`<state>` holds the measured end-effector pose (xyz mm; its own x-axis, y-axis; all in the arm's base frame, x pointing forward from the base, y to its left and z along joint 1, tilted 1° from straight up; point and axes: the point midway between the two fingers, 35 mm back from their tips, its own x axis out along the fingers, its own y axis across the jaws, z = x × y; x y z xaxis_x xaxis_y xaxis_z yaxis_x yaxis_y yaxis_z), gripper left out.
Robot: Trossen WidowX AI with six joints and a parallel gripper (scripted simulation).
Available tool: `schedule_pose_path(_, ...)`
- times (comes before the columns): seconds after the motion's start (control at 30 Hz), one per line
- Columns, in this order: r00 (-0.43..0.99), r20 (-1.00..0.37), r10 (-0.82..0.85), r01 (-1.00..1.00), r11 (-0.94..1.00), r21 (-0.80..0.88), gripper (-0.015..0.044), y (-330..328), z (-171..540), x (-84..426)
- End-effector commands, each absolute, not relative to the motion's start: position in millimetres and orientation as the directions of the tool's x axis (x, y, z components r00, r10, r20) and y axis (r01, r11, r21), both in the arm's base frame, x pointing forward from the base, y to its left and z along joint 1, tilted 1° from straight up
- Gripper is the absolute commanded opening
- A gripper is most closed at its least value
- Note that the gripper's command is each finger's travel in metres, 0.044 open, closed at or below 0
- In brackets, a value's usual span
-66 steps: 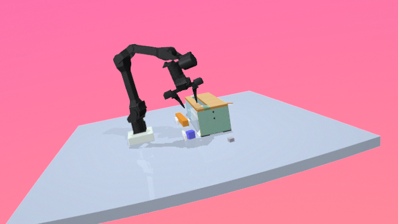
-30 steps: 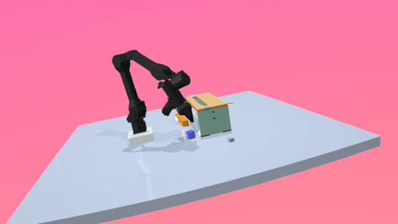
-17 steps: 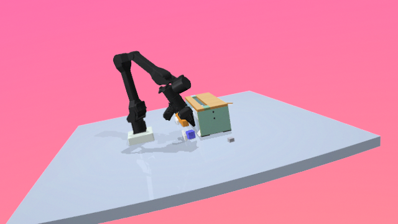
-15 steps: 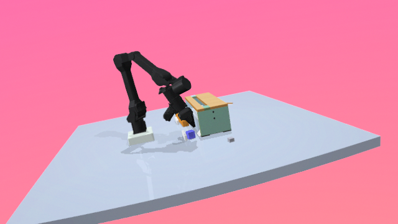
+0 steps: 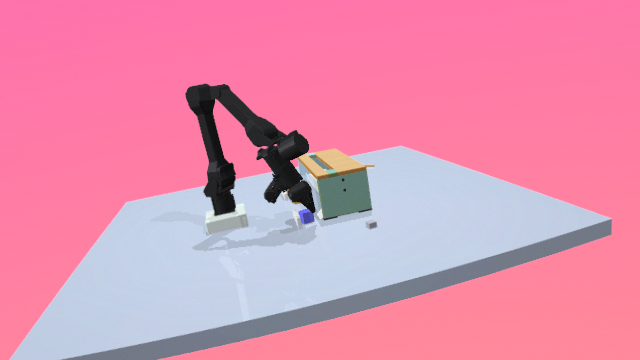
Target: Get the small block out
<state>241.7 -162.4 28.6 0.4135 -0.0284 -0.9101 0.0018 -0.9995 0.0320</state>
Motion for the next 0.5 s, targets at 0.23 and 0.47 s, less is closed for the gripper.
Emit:
schedule_pose_path(0.23, 0.405, -0.914, -0.016, 0.001, -1.000, 0.018, 0.0285, -159, 8, 238)
schedule_pose_path(0.47, 0.405, -0.914, -0.016, 0.001, -1.000, 0.018, 0.0206, -159, 4, 238)
